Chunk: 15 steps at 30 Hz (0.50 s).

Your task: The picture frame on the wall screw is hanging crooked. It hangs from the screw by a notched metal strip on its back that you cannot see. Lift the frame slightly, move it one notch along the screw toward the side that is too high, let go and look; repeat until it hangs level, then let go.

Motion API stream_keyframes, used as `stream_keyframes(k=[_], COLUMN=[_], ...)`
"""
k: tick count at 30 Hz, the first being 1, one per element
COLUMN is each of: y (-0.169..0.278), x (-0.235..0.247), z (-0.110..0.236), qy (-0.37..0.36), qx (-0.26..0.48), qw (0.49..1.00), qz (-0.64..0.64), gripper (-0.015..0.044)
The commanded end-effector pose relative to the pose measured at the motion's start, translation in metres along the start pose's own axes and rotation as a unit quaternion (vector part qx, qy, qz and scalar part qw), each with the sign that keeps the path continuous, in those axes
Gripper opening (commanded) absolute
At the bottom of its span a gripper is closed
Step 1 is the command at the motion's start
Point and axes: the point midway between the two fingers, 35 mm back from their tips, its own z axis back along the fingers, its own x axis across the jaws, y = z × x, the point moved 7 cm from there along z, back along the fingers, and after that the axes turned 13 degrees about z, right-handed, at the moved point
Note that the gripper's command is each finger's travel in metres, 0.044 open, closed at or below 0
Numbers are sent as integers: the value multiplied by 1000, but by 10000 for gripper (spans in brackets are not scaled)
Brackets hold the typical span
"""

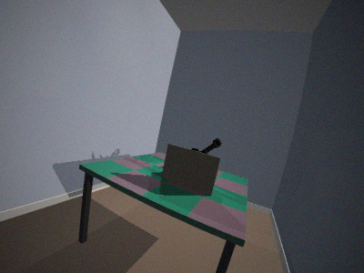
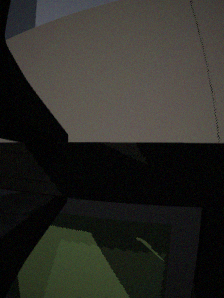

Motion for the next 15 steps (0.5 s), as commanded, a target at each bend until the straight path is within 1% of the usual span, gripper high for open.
stream_keyframes(k=[1,15], y=[0,0], x=[0,1], z=[0,0], qy=[1,1], qx=[1,1], qw=[1000,999], qz=[12,51], gripper=[0,0])
